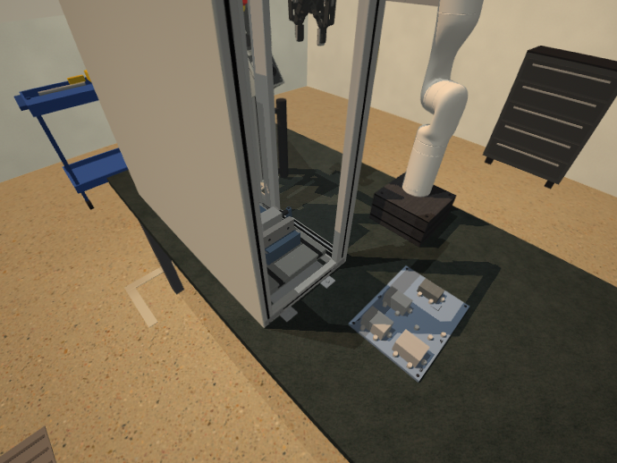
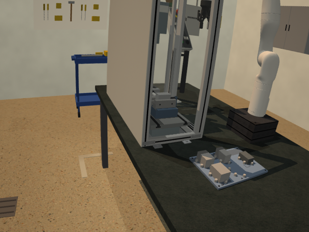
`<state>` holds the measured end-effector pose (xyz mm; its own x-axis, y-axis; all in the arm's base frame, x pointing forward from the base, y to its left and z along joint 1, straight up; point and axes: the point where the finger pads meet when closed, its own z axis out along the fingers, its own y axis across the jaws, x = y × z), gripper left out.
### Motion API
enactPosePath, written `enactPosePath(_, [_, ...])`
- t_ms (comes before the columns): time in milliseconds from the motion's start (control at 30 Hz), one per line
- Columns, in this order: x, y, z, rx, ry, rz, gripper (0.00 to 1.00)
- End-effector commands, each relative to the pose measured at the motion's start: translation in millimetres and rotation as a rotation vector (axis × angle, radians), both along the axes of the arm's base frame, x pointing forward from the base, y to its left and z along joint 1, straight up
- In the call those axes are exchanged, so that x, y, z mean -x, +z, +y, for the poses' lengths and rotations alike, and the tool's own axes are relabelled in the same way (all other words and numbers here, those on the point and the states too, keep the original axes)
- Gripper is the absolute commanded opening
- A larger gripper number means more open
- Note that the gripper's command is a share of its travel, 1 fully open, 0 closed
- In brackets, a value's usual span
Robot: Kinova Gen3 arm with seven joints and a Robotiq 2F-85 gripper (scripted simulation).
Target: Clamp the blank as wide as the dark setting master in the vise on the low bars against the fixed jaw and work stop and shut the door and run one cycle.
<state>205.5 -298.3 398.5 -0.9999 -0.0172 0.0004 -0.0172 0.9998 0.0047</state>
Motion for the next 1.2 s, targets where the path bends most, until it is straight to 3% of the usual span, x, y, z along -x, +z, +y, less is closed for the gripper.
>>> enactPosePath(0, [0, 0.5, 0, 0.001, 0.000, -0.001, 0.80])
enactPosePath(233, [0, 0.5, 0, 0.001, 0.000, -0.001, 0.80])
enactPosePath(400, [-1, 0.4, -27, 0.001, 0.001, -0.001, 0.80])
enactPosePath(800, [-1, 0.4, -27, 0.001, 0.001, -0.001, 0.80])
enactPosePath(967, [0, 0.4, -27, -0.001, 0.000, -0.106, 0.80])
enactPosePath(1167, [0, 0.4, -27, -0.001, 0.000, -0.106, 0.80])
